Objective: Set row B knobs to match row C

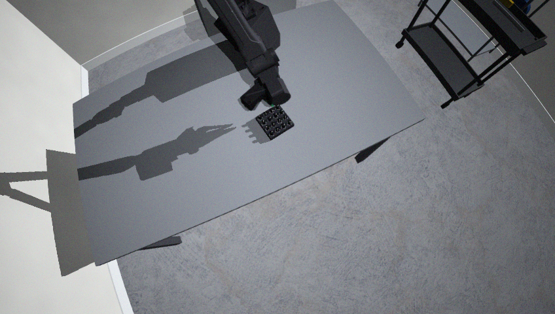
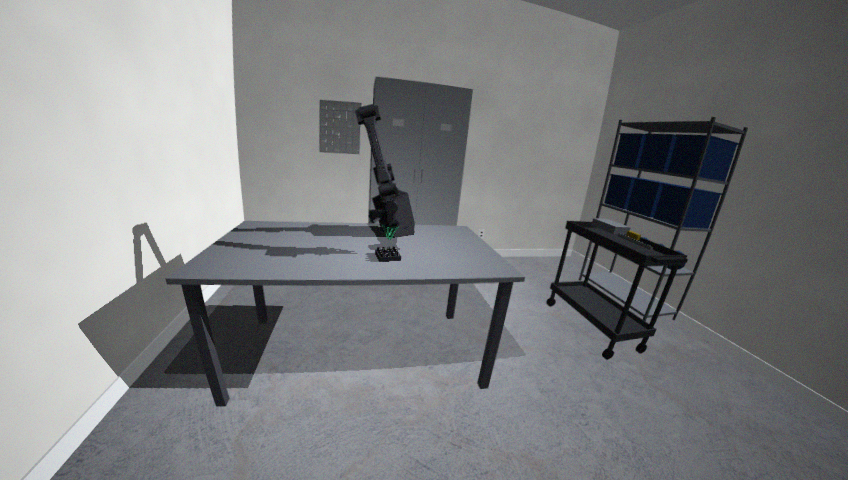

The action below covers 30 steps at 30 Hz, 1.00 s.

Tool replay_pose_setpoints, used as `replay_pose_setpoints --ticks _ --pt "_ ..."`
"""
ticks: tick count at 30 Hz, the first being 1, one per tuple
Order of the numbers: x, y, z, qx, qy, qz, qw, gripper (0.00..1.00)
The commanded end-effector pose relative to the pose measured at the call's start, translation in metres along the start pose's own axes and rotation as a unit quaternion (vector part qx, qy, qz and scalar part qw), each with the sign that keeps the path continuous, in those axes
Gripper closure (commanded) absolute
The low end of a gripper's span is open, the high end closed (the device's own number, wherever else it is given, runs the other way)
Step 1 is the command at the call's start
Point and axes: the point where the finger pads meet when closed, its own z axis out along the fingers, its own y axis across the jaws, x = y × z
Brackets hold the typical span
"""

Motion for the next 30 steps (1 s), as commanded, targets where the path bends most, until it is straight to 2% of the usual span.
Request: replay_pose_setpoints --ticks 1,19,30 --pt "-0.001 -0.006 0.009 0.004 -0.001 -0.001 1.0 0.81" --pt "-0.006 0.006 0.028 -0.006 -0.005 0.002 1.0 0.81" --pt "-0.006 0.006 0.037 -0.006 -0.005 0.002 1.0 0.81"
